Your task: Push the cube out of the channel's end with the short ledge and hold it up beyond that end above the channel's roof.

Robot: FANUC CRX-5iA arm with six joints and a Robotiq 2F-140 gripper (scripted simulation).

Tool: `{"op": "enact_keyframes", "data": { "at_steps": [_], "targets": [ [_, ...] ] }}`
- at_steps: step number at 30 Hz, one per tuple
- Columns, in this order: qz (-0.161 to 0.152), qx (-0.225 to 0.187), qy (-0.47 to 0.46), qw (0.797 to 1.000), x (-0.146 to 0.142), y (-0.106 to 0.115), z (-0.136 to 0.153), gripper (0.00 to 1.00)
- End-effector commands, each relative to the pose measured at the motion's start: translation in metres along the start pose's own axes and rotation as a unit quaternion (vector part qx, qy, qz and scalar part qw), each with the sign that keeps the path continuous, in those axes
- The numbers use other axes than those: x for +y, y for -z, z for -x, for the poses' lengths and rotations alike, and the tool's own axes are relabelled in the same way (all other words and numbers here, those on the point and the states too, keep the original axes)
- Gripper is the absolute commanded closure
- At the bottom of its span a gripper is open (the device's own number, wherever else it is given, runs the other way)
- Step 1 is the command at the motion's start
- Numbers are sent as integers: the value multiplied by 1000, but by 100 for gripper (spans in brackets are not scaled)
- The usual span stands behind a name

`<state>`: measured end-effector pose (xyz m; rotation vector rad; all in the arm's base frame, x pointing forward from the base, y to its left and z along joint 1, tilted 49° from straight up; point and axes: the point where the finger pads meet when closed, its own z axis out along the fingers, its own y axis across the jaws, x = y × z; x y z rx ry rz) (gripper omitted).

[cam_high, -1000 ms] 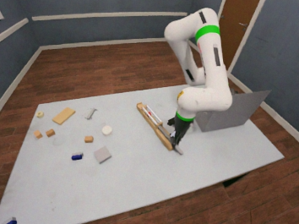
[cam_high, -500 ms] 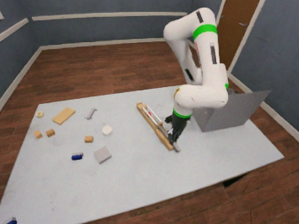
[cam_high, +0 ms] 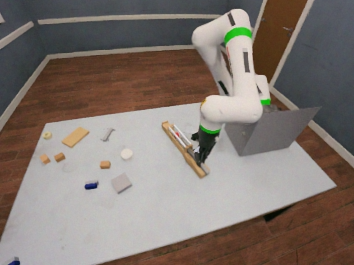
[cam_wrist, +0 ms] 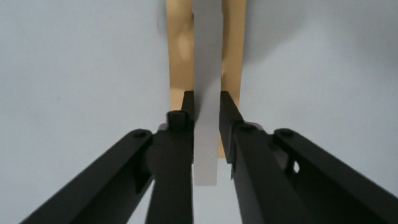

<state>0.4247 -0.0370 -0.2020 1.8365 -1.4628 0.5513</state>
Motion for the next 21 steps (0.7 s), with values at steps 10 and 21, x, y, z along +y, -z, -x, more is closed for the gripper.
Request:
{"op": "enact_keyframes", "data": {
  "at_steps": [10, 21],
  "targets": [
    [-1, 0, 0, 1000, -1, 1, -36, 90],
    [-1, 0, 0, 1000, -1, 1, -59, 90]
  ]
}}
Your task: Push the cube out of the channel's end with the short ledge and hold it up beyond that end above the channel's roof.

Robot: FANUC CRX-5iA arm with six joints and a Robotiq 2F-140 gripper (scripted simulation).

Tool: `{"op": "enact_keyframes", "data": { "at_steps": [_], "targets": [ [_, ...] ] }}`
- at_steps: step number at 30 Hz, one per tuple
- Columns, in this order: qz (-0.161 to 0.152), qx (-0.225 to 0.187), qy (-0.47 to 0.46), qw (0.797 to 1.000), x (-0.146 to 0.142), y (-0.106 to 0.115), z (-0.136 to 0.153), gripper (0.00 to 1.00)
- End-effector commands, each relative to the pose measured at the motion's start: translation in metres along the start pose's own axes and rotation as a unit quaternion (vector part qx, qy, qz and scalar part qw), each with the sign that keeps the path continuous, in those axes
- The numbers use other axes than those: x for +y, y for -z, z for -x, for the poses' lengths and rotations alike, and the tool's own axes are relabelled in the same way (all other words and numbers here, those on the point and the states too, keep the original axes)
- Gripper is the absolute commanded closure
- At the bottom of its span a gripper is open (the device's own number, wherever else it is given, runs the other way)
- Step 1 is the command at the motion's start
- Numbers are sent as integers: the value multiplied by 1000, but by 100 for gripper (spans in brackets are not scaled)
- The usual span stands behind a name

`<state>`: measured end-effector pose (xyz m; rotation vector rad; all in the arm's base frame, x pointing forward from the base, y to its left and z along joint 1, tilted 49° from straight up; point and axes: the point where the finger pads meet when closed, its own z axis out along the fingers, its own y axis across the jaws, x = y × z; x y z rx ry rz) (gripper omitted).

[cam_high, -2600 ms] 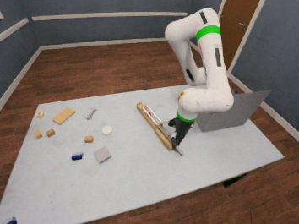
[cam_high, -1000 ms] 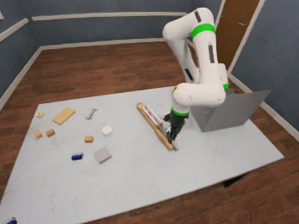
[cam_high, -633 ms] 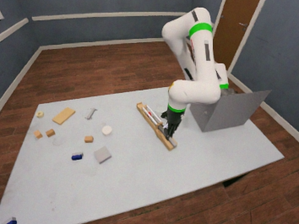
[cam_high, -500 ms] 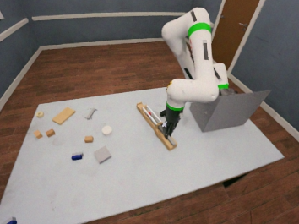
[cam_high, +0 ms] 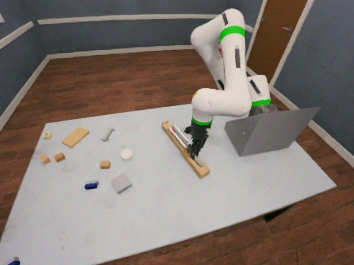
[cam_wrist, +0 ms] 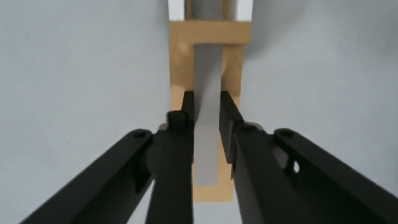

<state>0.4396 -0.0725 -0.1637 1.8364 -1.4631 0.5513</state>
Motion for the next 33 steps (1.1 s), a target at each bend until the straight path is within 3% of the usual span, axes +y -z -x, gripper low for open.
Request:
{"op": "enact_keyframes", "data": {
  "at_steps": [1, 17, 33],
  "targets": [
    [-1, 0, 0, 1000, -1, 1, -7, 90],
    [-1, 0, 0, 1000, -1, 1, -28, 90],
    [-1, 0, 0, 1000, -1, 1, -31, 90]
  ]
}}
